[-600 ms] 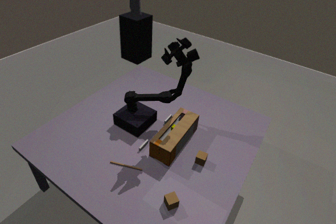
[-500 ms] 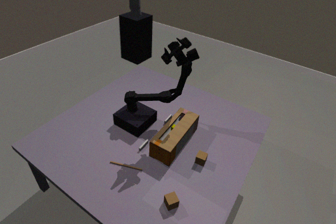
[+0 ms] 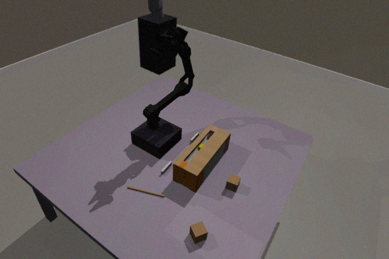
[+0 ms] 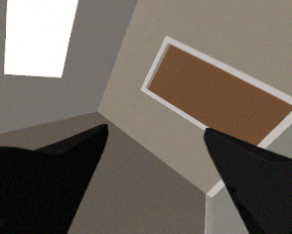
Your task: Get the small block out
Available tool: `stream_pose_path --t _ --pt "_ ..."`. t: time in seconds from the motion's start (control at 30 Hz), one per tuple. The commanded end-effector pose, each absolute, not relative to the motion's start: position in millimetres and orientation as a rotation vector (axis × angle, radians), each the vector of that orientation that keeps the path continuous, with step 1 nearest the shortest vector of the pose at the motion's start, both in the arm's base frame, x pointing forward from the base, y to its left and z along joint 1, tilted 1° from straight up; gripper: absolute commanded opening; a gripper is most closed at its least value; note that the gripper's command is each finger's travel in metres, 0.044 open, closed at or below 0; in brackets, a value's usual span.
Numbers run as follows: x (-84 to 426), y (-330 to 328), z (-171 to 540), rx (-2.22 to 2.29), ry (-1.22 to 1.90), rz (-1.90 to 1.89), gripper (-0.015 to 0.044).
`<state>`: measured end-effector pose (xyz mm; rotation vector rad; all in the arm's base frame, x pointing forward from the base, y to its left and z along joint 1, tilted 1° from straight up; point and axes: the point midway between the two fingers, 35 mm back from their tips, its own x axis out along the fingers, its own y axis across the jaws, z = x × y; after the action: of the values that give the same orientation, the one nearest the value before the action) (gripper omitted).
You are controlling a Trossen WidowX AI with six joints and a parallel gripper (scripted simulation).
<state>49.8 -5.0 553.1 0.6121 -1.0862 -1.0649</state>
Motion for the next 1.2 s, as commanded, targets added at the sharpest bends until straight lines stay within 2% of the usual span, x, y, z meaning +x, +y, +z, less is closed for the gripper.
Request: stream_pose_path --t 0.0,0.3,0.47,0.63,0.87,1.17 --pt "38 -41 545 0.655 -0.935 -1.1 0.04" --pt "55 -120 507 0.682 -0.498 -1.091 0.04" --pt "99 -164 465 0.632 -0.137 -1.008 0.04" --pt "162 -181 415 0.512 0.218 -0.852 0.04" --pt "245 -154 338 0.178 0.677 -0.537 0.04" --pt "310 -57 235 -0.438 1.123 0.039 0.04"
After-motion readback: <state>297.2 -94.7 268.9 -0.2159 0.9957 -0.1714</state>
